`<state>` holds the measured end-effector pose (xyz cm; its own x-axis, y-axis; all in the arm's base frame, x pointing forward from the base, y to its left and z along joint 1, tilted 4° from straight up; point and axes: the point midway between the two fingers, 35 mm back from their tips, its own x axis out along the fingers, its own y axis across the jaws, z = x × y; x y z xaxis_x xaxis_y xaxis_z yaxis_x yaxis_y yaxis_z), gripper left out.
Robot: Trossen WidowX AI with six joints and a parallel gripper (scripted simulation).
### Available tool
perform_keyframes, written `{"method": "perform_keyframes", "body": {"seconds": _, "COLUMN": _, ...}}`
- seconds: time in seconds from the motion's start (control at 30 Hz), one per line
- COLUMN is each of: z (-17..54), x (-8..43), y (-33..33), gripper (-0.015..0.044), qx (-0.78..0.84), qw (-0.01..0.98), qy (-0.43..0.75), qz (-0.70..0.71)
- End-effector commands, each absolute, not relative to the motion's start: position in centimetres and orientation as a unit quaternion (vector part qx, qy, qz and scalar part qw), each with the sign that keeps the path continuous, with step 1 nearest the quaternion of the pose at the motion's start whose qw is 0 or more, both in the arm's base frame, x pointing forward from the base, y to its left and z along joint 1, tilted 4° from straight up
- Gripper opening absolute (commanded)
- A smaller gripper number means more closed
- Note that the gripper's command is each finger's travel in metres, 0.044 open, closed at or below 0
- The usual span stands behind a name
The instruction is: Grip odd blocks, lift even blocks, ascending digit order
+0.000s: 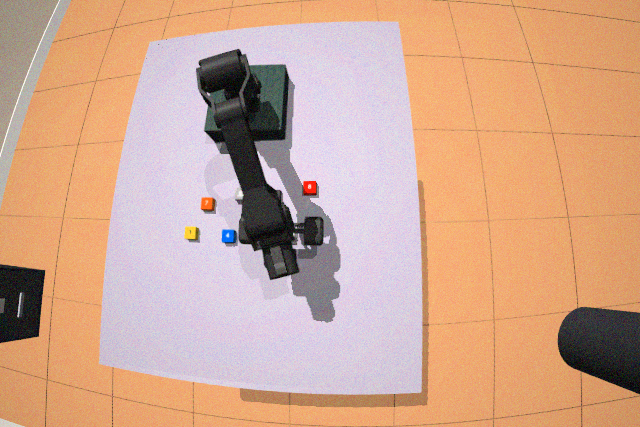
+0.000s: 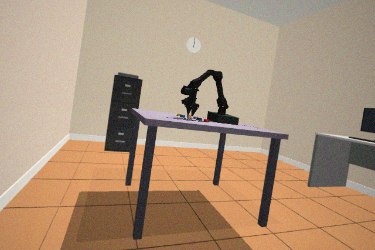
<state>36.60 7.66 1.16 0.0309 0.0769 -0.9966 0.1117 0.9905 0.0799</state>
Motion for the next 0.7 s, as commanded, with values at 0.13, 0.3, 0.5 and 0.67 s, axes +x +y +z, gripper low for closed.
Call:
{"method": "perform_keyframes", "body": {"seconds": 0.13, "z": 4.2, "x": 35.2, "y": 9.7, "gripper": 0.0400, "qx": 0.070, "qw": 0.717, "qy": 0.694, "qz": -0.009}}
{"method": "perform_keyframes", "body": {"seconds": 0.3, "z": 8.9, "x": 29.6, "y": 14.8, "gripper": 0.0400, "qx": 0.072, "qw": 0.715, "qy": 0.695, "qz": -0.008}}
{"method": "perform_keyframes", "body": {"seconds": 0.5, "z": 11.0, "x": 26.3, "y": 16.5, "gripper": 0.0400, "qx": 0.073, "qw": 0.714, "qy": 0.696, "qz": -0.007}}
{"method": "perform_keyframes", "body": {"seconds": 0.67, "z": 11.0, "x": 26.3, "y": 16.5, "gripper": 0.0400, "qx": 0.073, "qw": 0.714, "qy": 0.696, "qz": -0.007}}
